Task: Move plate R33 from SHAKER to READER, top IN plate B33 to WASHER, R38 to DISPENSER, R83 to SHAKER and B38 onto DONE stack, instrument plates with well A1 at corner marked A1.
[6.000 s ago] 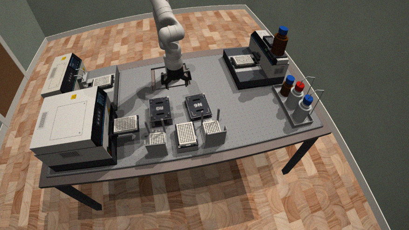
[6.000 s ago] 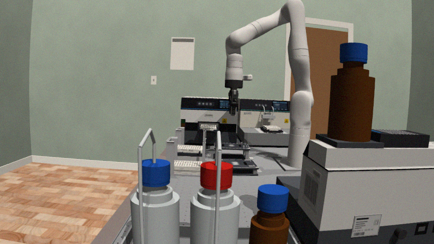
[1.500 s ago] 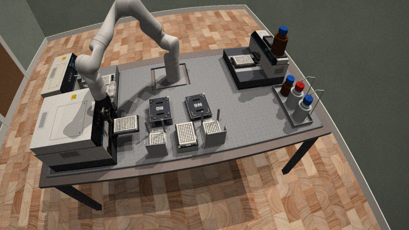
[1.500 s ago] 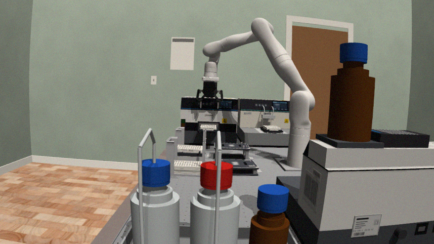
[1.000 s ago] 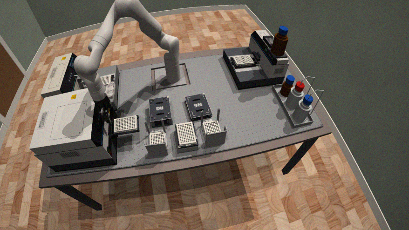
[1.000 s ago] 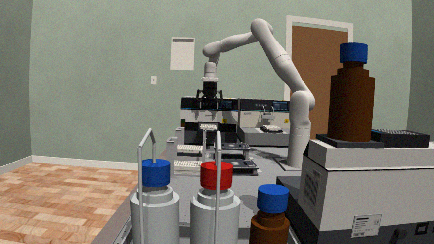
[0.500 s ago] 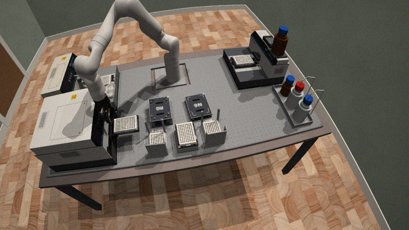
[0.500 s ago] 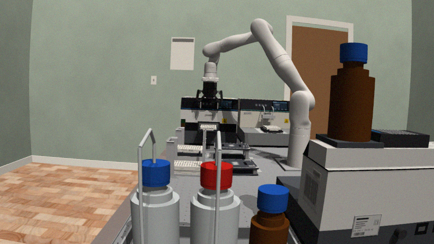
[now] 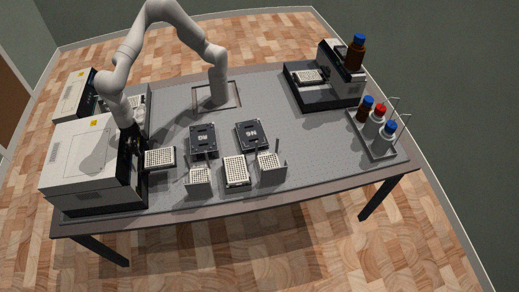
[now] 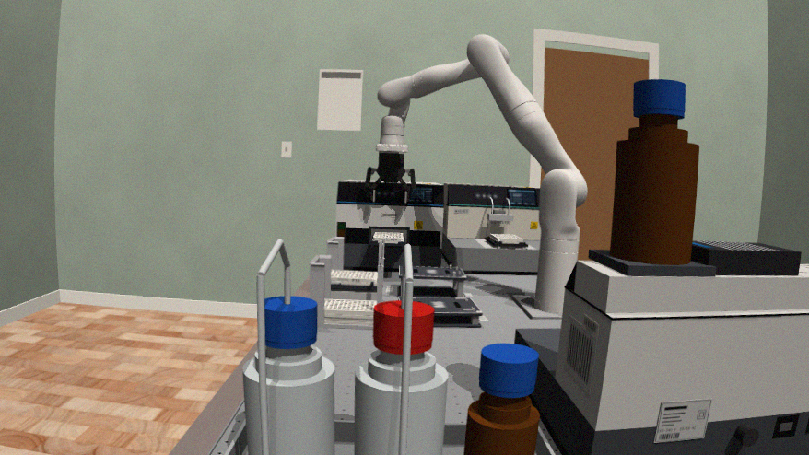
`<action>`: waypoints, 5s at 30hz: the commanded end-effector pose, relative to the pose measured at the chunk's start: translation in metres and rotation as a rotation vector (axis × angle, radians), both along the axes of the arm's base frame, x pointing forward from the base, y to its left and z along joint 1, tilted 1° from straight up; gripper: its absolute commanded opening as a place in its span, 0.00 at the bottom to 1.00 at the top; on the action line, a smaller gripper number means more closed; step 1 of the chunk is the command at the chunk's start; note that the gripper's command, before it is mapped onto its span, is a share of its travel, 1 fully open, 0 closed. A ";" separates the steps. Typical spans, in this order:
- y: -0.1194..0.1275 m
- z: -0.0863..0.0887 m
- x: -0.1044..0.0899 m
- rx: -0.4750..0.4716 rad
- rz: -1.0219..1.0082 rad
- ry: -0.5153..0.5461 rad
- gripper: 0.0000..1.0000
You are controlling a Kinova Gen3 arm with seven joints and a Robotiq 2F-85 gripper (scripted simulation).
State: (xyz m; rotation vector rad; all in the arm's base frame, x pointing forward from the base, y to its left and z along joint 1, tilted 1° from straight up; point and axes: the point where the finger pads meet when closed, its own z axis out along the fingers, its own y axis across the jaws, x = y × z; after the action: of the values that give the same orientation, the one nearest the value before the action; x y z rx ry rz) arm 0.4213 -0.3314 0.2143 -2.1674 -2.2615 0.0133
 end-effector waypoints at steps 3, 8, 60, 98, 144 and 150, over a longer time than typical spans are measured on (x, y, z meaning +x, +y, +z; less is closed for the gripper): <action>-0.002 0.001 0.000 -0.003 -0.001 0.000 1.00; 0.016 0.001 0.001 -0.006 -0.003 -0.006 1.00; 0.053 -0.026 -0.004 -0.008 -0.005 0.002 1.00; 0.053 -0.064 -0.006 -0.007 -0.002 0.004 1.00; 0.053 -0.082 -0.006 -0.006 -0.001 0.003 1.00; 0.052 -0.083 -0.005 -0.007 -0.001 0.001 1.00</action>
State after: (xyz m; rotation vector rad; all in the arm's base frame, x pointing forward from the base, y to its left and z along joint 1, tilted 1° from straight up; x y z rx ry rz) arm 0.4167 -0.2766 0.1327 -2.1695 -2.2599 0.0119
